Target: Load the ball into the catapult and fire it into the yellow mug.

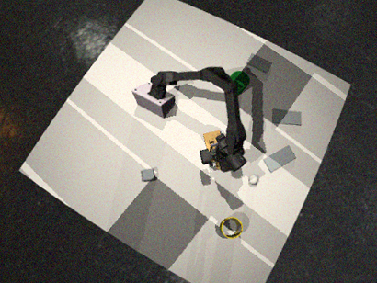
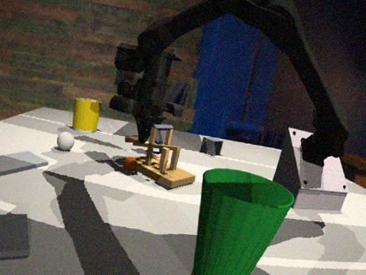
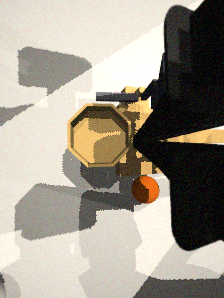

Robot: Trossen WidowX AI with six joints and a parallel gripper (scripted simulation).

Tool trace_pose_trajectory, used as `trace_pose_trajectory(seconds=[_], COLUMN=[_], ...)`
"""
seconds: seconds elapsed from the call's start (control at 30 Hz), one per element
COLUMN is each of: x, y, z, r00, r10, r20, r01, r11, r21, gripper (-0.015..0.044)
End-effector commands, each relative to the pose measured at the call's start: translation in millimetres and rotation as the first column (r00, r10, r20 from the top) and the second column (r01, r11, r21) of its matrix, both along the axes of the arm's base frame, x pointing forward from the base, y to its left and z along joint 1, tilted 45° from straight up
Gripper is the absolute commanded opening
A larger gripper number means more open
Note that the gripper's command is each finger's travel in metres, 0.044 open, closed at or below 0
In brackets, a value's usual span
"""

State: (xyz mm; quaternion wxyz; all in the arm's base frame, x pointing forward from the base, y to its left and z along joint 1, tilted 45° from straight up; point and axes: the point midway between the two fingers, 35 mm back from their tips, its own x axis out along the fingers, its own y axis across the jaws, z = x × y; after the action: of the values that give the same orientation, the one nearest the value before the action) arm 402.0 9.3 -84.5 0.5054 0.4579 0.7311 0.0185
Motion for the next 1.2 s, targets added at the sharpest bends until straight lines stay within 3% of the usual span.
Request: trace_pose_trajectory(seconds=[0.0,0.3,0.57,0.6,0.73,0.87,1.03,1.17], x=[-3.3,-0.1,19.6,15.6,16.1,22.0,19.8,22.5], y=[6.4,1.1,-40.4,-22.6,-24.1,-56.2,-96.4,-82.8], z=[-9.9,-1.1,12.6,10.5,11.8,39.5,78.8,70.6], r00=[1.000,1.000,1.000,1.000,1.000,1.000,1.000,1.000], r10=[-0.001,0.000,0.000,0.006,0.005,-0.005,-0.017,0.021], r20=[-0.016,0.000,-0.014,-0.006,-0.007,-0.014,-0.025,0.022], r01=[0.001,0.000,0.000,-0.005,-0.005,0.005,0.017,-0.021], r11=[1.000,1.000,1.000,1.000,1.000,1.000,1.000,1.000], r21=[0.006,0.000,0.004,0.004,0.004,0.002,0.006,0.007], gripper=[0.0000,0.0000,0.0210,0.0236,0.0341,0.0440,0.0440,0.0440])
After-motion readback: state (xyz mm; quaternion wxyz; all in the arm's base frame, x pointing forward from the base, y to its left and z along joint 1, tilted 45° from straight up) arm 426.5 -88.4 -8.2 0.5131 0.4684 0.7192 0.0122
